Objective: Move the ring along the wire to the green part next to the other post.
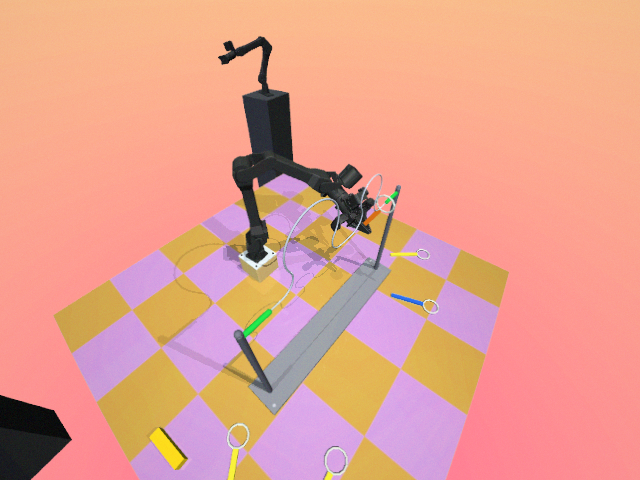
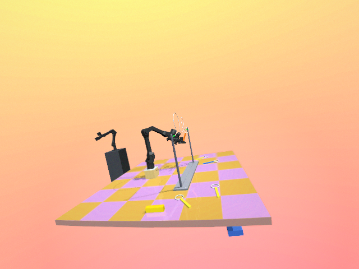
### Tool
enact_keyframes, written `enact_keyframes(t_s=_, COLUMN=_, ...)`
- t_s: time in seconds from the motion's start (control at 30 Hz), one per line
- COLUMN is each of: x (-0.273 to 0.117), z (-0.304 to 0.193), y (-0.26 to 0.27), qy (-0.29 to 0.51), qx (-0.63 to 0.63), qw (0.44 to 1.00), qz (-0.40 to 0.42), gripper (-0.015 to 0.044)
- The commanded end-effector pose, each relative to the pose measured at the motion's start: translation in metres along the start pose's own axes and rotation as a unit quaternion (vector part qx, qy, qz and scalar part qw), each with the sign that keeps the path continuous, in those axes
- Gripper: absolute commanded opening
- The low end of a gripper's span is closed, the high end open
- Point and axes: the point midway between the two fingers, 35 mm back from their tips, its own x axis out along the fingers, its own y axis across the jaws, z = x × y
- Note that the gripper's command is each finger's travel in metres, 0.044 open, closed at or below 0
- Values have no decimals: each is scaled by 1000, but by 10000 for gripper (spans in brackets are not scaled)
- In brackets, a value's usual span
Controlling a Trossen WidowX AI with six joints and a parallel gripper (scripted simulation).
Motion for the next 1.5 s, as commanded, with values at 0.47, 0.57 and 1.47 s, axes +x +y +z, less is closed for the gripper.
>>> enact_keyframes(t_s=0.47, x=-3, z=4, y=18, qy=-4, qx=7, qw=1000, qz=-1, gripper=-150)
enact_keyframes(t_s=0.57, x=-3, z=3, y=19, qy=-4, qx=7, qw=1000, qz=-1, gripper=-150)
enact_keyframes(t_s=1.47, x=5, z=-13, y=21, qy=-4, qx=7, qw=1000, qz=-1, gripper=-150)
